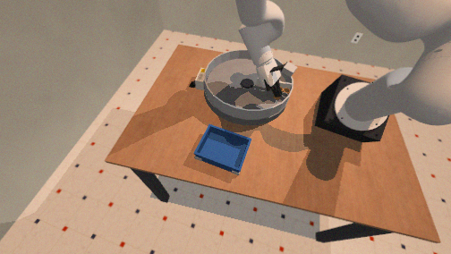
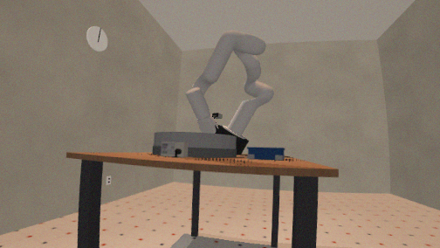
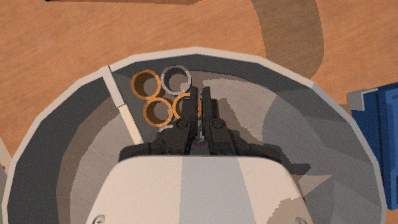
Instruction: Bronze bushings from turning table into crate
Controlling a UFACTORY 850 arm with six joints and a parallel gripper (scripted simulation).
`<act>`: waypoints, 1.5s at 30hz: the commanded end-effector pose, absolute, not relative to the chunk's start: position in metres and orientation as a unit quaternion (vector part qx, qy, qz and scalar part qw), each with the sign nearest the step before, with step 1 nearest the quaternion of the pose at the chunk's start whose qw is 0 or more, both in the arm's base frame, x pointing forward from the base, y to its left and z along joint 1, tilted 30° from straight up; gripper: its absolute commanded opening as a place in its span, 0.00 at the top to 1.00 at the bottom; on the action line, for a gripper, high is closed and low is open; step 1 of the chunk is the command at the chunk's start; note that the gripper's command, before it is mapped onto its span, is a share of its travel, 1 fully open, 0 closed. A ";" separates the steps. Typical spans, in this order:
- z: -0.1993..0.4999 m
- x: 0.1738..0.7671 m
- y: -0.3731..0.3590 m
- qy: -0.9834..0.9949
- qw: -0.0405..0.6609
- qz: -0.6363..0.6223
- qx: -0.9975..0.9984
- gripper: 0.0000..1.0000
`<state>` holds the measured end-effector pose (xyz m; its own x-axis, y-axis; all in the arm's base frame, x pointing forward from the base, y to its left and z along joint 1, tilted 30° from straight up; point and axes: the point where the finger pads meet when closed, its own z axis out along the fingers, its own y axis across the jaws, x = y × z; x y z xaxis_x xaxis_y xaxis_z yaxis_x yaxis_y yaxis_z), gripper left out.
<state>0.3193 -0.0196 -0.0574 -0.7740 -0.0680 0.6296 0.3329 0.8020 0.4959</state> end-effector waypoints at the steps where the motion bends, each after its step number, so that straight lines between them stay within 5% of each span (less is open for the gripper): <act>1: -0.058 0.320 -0.020 -0.892 0.327 -0.305 -0.074 1.00; 45: -0.001 0.315 -0.053 -0.892 0.327 -0.305 -0.074 1.00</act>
<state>0.3152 -0.0483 -0.0097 -0.7759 -0.0658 0.6275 0.3311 0.8041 0.4938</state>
